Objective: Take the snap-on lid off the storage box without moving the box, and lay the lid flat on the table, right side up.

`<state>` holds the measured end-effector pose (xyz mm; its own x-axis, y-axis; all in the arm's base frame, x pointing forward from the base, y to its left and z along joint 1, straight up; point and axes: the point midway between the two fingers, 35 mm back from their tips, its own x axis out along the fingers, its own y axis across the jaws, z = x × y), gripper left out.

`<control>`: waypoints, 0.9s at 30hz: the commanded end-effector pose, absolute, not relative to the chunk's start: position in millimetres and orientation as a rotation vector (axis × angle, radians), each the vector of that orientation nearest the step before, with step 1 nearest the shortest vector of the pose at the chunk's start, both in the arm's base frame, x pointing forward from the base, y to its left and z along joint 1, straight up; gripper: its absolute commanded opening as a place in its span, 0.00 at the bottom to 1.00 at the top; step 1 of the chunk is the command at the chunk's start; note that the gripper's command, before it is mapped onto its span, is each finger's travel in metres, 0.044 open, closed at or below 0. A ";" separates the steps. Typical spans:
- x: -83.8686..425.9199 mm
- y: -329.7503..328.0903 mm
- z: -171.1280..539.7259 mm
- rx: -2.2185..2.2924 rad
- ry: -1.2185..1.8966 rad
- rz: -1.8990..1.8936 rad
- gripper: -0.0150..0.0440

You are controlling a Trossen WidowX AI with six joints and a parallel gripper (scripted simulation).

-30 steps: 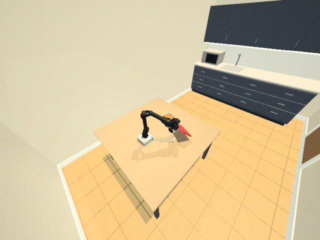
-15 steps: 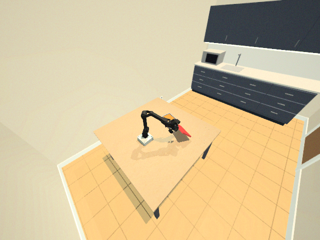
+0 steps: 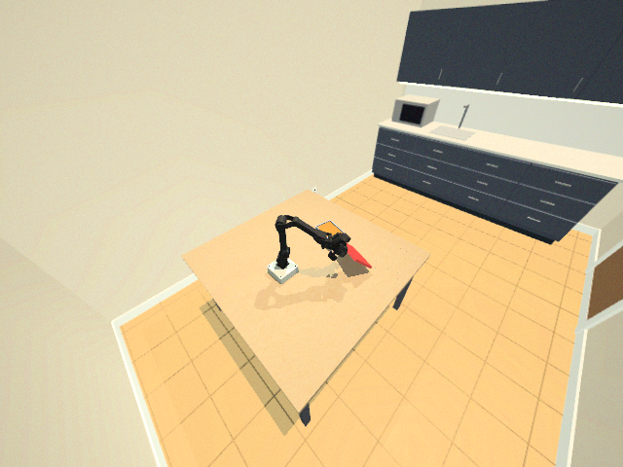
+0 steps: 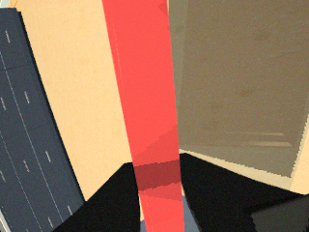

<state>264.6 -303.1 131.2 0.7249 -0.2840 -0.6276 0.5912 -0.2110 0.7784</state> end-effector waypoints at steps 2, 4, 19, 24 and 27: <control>265.4 -303.4 128.0 1.591 0.252 -0.808 0.25; 265.4 -303.4 126.4 1.591 0.252 -0.808 0.25; 265.6 -303.7 114.4 1.591 0.252 -0.808 0.25; 265.7 -303.8 110.3 1.591 0.252 -0.808 0.25; 265.7 -303.8 107.9 1.591 0.252 -0.808 0.25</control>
